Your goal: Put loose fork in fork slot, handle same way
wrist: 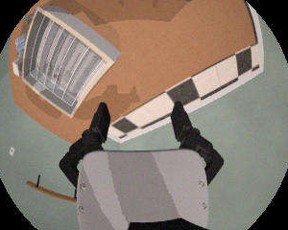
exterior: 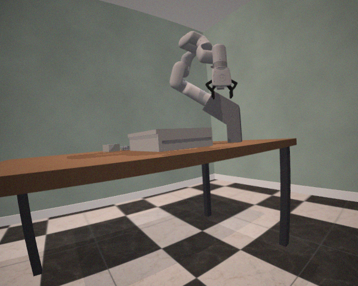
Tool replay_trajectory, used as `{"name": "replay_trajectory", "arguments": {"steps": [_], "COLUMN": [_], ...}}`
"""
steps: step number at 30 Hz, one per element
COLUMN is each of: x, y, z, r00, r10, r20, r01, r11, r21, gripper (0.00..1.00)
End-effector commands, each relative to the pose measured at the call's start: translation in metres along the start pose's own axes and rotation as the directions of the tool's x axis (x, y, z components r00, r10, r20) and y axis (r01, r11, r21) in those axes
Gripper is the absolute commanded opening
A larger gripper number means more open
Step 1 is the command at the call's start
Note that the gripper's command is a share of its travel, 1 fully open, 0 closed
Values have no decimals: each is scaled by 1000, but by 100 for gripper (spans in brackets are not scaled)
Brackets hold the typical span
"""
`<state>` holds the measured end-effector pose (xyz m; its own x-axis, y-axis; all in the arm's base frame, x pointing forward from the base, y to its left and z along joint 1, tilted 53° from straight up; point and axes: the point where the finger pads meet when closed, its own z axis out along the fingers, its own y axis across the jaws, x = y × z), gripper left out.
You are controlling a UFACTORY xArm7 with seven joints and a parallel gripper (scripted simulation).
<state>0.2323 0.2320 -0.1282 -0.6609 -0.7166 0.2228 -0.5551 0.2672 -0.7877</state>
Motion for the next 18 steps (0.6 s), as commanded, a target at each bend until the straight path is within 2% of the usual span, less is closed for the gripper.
{"name": "replay_trajectory", "arguments": {"steps": [1,4,8,12,13,15,16,17,18], "x": [-13,-17,-36,-56,-56,-65,-65,-69,-69], "y": [-12,-18,-45,-83,-83,-107,-107,-121,-121], "z": [-16,-22,-50,-88,-88,-110,-110,-122,-122], "r00": [996,993,960,873,873,799,799,753,753], "r10": [80,111,268,475,475,590,590,648,648], "r20": [28,36,75,108,108,115,115,114,114], "r01": [-80,-111,-266,-468,-468,-577,-577,-632,-632], "r11": [997,994,963,880,880,807,807,761,761], "r21": [-7,-10,-34,-87,-87,-126,-126,-148,-148], "gripper": [100,100,100,100,100,100,100,100,100]}}
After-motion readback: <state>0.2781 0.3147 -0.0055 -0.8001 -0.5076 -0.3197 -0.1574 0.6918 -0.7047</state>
